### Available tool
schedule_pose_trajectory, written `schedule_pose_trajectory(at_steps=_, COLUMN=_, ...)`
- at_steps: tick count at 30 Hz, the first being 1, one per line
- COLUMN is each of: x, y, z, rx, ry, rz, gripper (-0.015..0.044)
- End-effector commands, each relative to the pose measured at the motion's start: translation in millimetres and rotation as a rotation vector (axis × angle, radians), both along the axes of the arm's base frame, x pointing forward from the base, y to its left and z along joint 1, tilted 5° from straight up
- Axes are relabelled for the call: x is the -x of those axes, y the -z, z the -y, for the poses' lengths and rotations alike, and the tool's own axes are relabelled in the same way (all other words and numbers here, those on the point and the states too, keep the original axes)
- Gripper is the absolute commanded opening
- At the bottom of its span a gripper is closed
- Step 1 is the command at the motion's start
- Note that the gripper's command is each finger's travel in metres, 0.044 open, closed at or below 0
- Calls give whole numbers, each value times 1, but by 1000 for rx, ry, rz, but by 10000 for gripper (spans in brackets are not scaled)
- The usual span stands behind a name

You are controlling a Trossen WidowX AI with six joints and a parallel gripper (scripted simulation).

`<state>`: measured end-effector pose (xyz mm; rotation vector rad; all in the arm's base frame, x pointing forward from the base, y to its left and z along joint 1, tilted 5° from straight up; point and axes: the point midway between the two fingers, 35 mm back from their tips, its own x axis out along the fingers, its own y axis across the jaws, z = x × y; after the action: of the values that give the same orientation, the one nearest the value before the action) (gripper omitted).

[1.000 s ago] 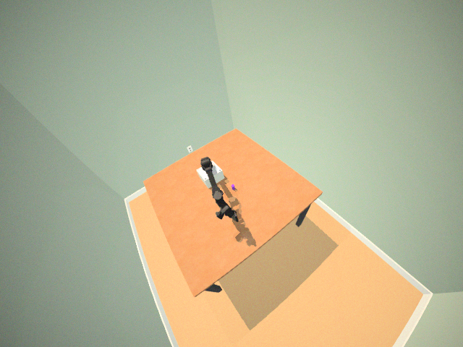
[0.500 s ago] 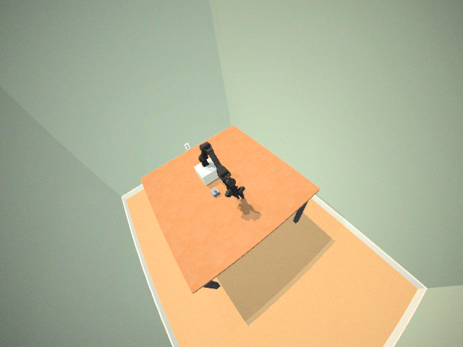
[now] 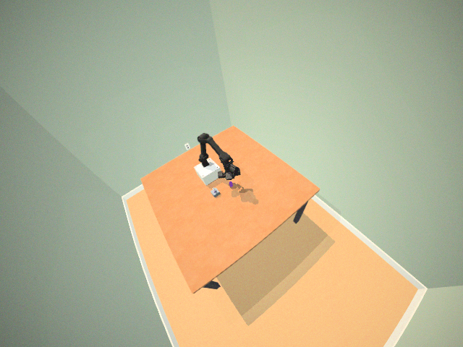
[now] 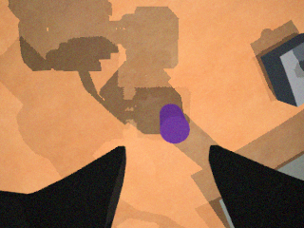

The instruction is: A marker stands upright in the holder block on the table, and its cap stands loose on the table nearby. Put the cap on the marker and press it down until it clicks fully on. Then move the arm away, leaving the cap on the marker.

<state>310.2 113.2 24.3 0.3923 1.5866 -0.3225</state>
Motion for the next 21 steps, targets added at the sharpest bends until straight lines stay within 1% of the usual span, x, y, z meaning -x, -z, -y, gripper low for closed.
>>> schedule_pose_trajectory(at_steps=1, x=12, y=-3, z=4, rx=18, ry=-25, rz=-18, gripper=245)
schedule_pose_trajectory(at_steps=3, x=12, y=0, z=4, rx=18, ry=-25, rz=-18, gripper=245)
schedule_pose_trajectory(at_steps=6, x=13, y=29, z=3, rx=18, ry=-25, rz=-19, gripper=245)
schedule_pose_trajectory(at_steps=11, x=14, y=34, z=3, rx=18, ry=-25, rz=-19, gripper=245)
schedule_pose_trajectory(at_steps=14, x=16, y=47, z=3, rx=18, ry=-25, rz=-19, gripper=245)
schedule_pose_trajectory(at_steps=21, x=16, y=53, z=2, rx=18, ry=-25, rz=-19, gripper=245)
